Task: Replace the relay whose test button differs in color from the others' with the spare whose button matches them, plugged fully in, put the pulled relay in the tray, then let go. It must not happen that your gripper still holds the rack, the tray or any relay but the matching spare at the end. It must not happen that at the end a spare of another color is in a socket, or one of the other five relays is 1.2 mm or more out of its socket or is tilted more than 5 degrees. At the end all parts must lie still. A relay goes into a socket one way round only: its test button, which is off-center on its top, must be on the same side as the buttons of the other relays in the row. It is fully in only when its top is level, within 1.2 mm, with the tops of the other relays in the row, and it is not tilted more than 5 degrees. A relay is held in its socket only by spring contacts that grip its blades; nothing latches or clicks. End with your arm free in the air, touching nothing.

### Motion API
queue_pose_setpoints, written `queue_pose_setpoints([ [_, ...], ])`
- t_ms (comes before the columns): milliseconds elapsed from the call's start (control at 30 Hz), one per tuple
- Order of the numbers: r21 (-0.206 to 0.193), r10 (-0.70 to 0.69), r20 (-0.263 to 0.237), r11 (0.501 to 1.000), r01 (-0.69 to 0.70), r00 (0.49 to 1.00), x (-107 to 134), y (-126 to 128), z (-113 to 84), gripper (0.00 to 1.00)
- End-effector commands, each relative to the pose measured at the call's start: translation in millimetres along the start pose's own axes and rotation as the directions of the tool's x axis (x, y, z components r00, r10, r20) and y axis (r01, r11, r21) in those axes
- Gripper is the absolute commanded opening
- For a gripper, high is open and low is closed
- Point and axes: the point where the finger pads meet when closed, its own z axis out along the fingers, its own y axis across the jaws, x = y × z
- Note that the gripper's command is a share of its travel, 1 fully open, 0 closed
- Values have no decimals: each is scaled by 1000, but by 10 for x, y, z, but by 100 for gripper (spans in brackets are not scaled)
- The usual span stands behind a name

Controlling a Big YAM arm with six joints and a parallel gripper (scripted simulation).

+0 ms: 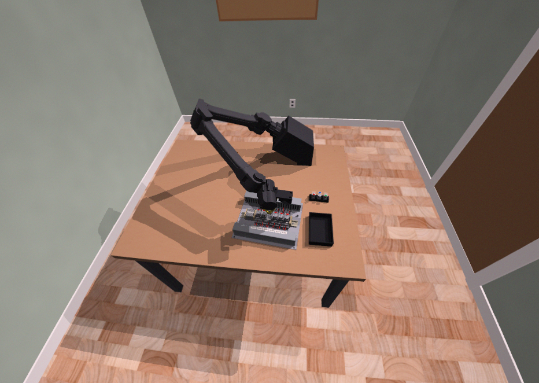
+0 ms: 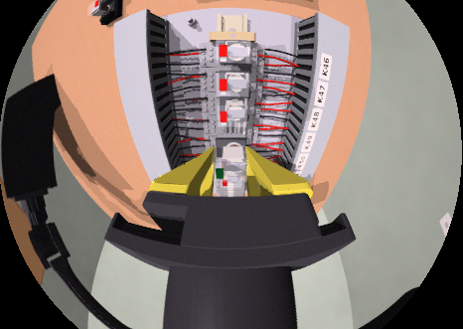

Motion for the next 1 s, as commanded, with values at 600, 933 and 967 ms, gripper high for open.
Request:
queue_pose_setpoints([
  [600,-16,11,-3,1000,-11,1000,39,-34,127,0],
  [933,-16,11,-3,1000,-11,1000,40,-35,127,0],
  [967,-16,11,-3,1000,-11,1000,40,-35,127,0],
])
